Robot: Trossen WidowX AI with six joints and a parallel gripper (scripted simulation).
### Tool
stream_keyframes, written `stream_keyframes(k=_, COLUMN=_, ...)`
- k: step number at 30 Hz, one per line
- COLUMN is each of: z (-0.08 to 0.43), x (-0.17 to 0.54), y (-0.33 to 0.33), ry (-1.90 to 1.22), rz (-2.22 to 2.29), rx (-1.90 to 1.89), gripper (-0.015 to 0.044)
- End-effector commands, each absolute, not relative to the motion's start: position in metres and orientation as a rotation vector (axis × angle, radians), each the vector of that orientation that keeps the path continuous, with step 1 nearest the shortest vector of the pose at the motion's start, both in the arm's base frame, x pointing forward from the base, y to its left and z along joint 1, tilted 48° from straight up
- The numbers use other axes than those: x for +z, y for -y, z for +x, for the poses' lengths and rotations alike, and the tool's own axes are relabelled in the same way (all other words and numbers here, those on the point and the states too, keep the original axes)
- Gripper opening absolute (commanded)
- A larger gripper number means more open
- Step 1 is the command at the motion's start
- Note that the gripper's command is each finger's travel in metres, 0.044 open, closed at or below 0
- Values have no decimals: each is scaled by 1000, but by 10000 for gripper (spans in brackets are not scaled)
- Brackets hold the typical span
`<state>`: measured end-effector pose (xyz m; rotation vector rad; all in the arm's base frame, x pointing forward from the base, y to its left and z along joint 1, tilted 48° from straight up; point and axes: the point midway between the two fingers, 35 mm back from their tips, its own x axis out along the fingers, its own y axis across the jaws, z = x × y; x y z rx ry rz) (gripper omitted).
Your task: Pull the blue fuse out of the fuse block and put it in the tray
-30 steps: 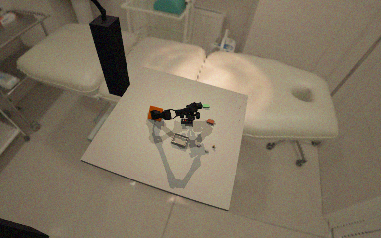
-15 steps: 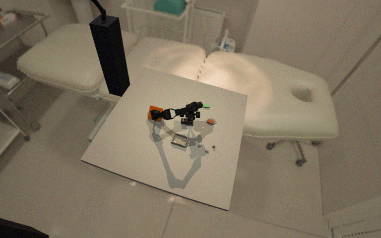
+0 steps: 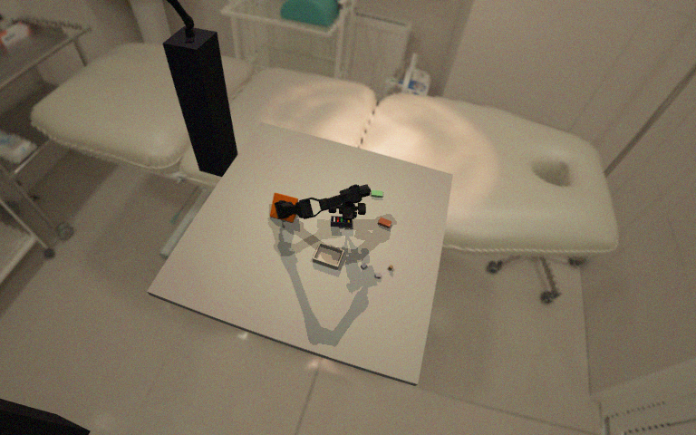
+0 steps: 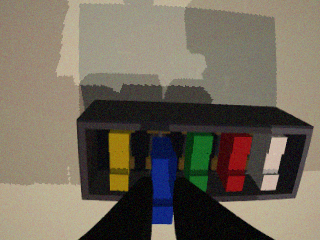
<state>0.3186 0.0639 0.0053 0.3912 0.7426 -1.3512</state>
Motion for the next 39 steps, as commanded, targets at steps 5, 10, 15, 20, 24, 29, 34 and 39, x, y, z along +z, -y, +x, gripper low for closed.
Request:
stream_keyframes(k=5, z=319, x=9, y=-68, ry=-742, rz=399, rx=-1352, gripper=0)
stream_keyframes(k=10, z=319, x=10, y=-69, ry=-742, rz=399, rx=-1352, gripper=0)
stream_keyframes(k=15, z=319, x=12, y=-71, ry=-742, rz=398, rx=-1352, gripper=0)
stream_keyframes(k=20, z=318, x=14, y=-73, ry=-742, rz=398, rx=-1352, gripper=0)
stream_keyframes(k=24, z=318, x=15, y=-74, ry=-742, rz=397, rx=-1352, gripper=0)
stream_keyframes(k=29, z=318, x=20, y=-79, ry=-742, rz=397, rx=-1352, gripper=0)
stream_keyframes(k=34, z=318, x=25, y=-85, ry=-743, rz=397, rx=-1352, gripper=0)
stream_keyframes(k=39, z=317, x=30, y=-90, ry=-743, rz=397, rx=-1352, gripper=0)
